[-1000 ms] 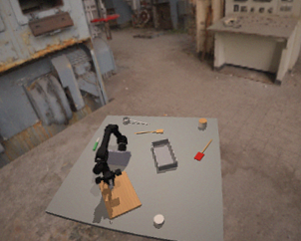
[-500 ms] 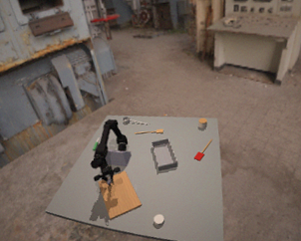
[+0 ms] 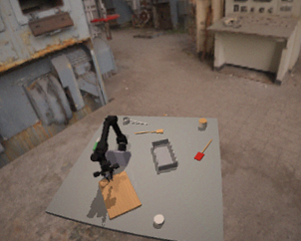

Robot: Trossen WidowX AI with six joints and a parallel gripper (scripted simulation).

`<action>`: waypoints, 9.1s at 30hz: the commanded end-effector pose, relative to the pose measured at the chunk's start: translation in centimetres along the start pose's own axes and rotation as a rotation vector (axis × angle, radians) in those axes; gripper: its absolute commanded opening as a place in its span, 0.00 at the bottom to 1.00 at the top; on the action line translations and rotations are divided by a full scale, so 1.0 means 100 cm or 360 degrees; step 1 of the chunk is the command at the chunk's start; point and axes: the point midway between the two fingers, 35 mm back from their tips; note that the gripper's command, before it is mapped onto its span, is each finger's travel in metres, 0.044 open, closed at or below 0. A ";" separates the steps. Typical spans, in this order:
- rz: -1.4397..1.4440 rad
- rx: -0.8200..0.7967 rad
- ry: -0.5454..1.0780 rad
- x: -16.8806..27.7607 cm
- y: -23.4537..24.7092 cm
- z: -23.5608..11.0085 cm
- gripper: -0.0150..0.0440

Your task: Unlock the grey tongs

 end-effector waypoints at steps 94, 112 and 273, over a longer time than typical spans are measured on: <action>0.0011 0.0021 0.0346 0.000 -0.004 0.020 0.00; 0.0006 0.0037 0.0742 0.013 -0.002 0.034 0.00; -0.0127 0.0051 0.1473 0.015 0.167 0.001 1.00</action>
Point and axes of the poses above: the point midway between the two fingers, 35 mm back from their tips, its own z axis out along the fingers, its own y axis across the jaws, x = y × z, and after that the axes turned 1 degree about z, right-handed
